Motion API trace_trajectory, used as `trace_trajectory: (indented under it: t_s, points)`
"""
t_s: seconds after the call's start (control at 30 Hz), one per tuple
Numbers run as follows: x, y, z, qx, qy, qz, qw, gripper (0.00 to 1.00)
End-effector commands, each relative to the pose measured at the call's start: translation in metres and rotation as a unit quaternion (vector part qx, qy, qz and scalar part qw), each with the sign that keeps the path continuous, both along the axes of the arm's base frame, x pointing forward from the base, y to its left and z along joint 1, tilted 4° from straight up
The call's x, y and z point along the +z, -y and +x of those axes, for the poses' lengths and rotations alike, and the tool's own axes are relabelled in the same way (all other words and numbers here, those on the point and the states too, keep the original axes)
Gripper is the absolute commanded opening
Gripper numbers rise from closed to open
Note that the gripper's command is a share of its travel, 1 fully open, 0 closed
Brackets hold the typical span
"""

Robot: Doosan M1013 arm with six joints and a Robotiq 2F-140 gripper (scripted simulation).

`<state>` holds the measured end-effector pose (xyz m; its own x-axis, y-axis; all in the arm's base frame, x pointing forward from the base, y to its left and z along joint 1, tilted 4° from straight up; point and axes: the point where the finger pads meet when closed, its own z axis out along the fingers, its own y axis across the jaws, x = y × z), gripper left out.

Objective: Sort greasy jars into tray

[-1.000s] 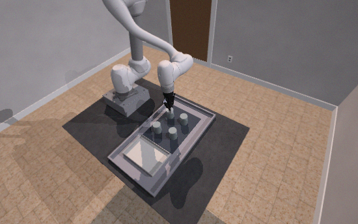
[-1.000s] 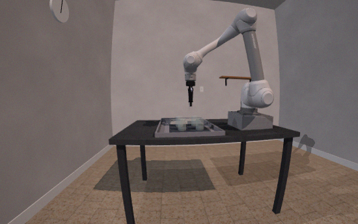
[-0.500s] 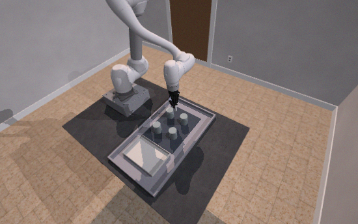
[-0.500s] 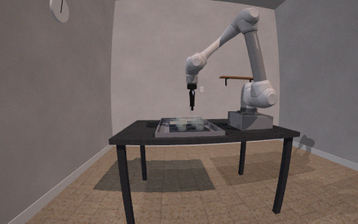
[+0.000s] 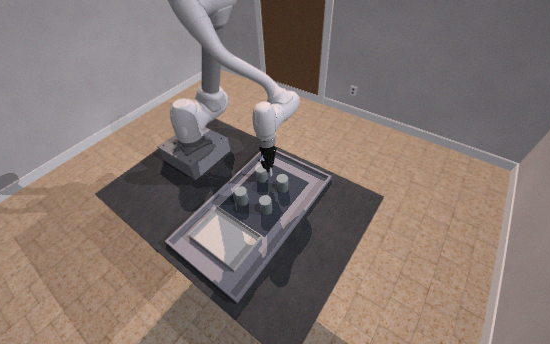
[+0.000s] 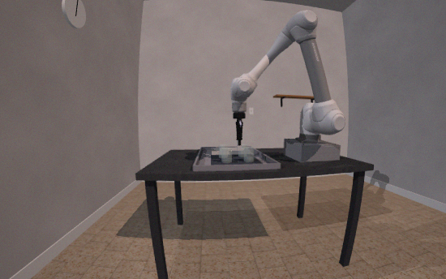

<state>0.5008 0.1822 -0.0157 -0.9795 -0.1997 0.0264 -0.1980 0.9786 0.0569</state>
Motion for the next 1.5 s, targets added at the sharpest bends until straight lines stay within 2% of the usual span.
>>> trace_trajectory:
  t_s: [0.0, 1.47]
  points:
    - [0.0001, 0.0000, -0.0003, 0.000, 0.000, 0.000, 1.000, 0.00]
    - [0.0002, 0.0010, -0.0052, 0.000, 0.000, 0.000, 1.000, 0.00]
